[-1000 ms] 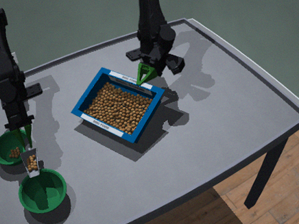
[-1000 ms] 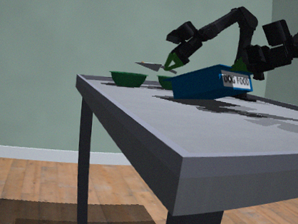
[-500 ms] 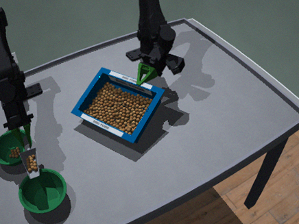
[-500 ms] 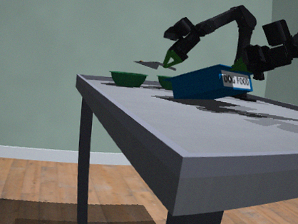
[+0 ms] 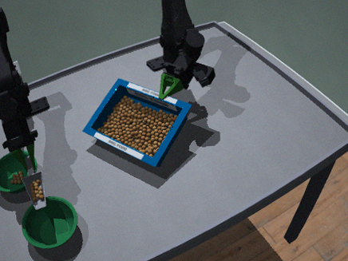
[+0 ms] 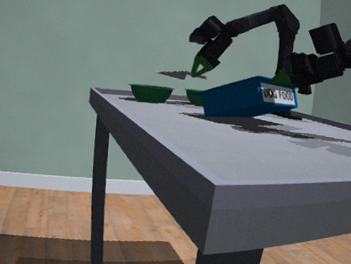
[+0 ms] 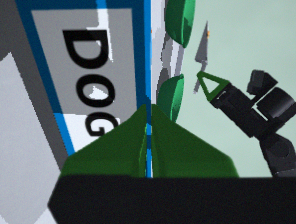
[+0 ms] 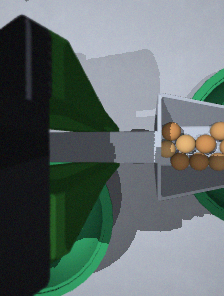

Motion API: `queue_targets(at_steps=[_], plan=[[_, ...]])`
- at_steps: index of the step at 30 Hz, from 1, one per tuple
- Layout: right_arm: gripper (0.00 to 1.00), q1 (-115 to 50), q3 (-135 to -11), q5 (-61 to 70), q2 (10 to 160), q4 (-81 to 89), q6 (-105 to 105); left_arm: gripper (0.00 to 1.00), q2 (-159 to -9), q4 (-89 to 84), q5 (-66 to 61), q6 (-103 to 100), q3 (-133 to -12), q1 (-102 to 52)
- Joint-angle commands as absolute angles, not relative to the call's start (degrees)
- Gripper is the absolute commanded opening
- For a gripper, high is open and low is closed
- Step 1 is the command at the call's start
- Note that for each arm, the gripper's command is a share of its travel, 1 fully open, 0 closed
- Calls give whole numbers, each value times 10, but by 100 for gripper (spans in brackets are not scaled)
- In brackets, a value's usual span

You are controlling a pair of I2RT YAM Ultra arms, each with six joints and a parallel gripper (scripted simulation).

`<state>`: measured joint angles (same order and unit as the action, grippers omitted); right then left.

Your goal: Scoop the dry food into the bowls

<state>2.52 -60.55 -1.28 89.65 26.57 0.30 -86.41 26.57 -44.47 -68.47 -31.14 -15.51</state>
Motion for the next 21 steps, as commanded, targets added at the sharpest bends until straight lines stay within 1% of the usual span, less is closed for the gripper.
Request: queue_targets(at_steps=[1, 13, 21], plan=[[0, 23, -638, -8, 892, 293, 7, 0, -834, 294, -451, -663, -337, -161], [0, 25, -714, -8, 930, 384, 7, 0, -834, 294, -451, -663, -337, -161], [0, 25, -719, -8, 911, 378, 7, 0, -834, 294, -451, -663, -337, -161]])
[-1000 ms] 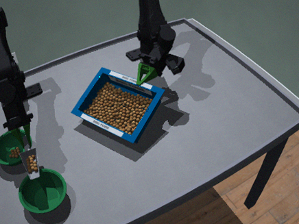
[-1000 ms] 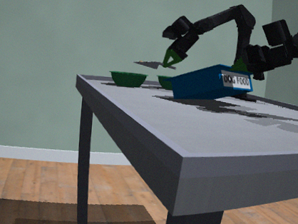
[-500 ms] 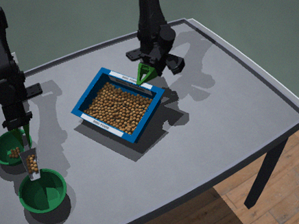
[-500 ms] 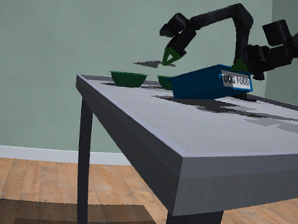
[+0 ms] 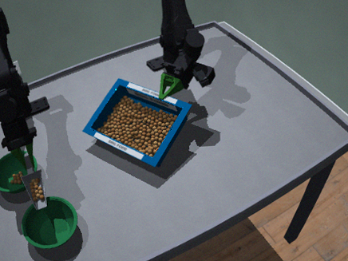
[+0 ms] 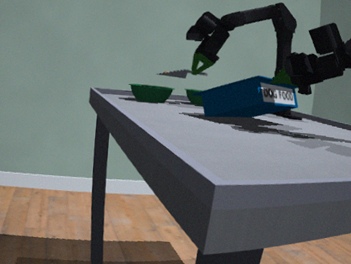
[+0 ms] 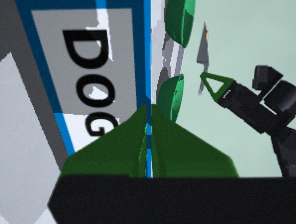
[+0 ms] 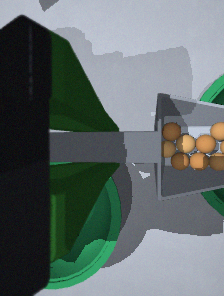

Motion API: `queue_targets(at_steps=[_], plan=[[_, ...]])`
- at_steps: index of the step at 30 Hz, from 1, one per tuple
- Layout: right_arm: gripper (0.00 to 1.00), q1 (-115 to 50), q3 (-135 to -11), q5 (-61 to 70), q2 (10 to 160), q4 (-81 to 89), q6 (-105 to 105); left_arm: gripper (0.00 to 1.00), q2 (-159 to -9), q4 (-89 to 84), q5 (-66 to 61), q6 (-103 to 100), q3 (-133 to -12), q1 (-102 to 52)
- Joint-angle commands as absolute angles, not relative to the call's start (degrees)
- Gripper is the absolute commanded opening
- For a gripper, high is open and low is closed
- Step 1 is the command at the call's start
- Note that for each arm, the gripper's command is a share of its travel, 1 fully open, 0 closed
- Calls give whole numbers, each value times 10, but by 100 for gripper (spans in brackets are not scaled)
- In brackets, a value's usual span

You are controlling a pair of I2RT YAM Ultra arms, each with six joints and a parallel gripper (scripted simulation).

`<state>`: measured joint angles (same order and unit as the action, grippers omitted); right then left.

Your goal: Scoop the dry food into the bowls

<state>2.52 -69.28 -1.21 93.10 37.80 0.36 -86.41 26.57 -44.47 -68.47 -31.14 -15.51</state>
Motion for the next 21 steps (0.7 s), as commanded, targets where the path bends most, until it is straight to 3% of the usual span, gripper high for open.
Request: queue_targets(at_steps=[1, 21], plan=[[0, 25, -719, -8, 911, 376, 7, 0, -834, 294, -451, -663, -337, -161], [0, 26, -718, -8, 918, 379, 7, 0, -834, 294, -451, -663, -337, -161]])
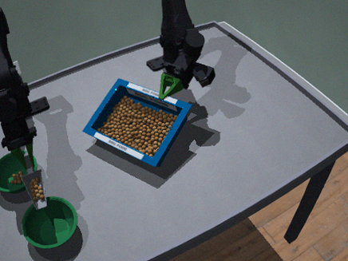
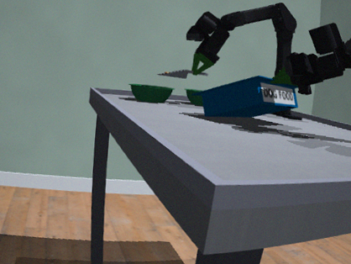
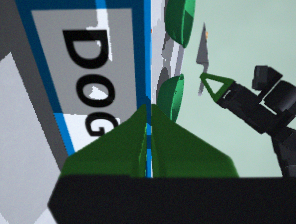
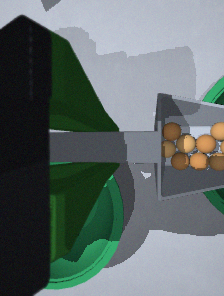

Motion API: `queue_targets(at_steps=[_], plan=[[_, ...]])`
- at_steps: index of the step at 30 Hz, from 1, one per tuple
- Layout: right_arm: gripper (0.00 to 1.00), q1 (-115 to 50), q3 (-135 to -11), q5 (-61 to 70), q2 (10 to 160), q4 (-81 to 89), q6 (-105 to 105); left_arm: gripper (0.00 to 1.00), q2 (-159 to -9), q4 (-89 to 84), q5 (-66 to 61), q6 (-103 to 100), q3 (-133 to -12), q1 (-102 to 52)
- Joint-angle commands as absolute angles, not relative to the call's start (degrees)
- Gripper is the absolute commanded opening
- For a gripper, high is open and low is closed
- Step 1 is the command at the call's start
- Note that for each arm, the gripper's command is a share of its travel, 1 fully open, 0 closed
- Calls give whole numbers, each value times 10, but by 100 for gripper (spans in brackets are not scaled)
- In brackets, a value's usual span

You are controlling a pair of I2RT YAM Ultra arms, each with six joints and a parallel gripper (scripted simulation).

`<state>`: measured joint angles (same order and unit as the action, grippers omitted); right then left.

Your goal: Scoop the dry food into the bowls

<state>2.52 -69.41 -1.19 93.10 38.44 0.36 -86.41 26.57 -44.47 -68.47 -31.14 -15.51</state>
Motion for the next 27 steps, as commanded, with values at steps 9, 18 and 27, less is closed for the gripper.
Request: queue_targets(at_steps=[9, 18, 27], plan=[[0, 26, -703, -9, 928, 384, 6, 0, -834, 294, -451, -663, -337, -161], [0, 27, -687, -7, 929, 384, 7, 0, -834, 294, -451, -663, -337, -161], [0, 27, -687, -7, 922, 381, 7, 0, -834, 294, -451, -663, -337, -161]])
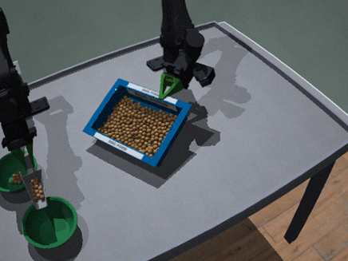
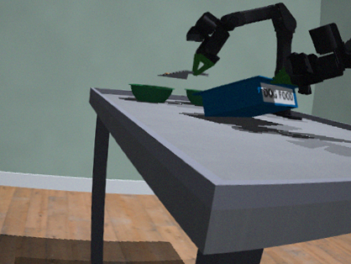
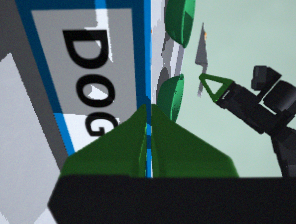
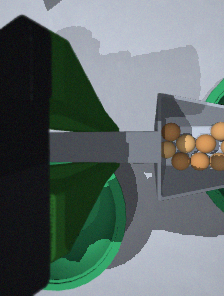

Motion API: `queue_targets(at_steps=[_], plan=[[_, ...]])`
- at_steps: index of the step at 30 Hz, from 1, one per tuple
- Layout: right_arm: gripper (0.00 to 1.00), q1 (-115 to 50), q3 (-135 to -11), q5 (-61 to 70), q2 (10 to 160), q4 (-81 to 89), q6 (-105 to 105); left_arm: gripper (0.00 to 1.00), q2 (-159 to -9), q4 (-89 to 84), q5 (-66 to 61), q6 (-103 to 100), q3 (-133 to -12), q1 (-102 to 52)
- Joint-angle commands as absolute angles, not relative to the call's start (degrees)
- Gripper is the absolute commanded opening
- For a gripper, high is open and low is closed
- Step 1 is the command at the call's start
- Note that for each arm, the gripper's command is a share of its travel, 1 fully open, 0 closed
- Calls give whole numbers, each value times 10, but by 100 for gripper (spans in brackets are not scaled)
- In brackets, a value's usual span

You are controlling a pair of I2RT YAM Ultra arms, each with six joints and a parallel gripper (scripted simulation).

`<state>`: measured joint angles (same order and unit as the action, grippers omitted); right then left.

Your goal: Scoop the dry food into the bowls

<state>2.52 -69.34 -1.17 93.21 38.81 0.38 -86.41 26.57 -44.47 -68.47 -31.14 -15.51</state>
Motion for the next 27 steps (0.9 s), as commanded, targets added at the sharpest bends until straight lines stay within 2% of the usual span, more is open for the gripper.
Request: queue_targets(at_steps=[1, 27], plan=[[0, 27, -687, -7, 923, 381, 7, 0, -834, 294, -451, -663, -337, -161], [0, 29, -858, -8, 1000, 545, 7, 0, -834, 294, -451, -663, -337, -161]])
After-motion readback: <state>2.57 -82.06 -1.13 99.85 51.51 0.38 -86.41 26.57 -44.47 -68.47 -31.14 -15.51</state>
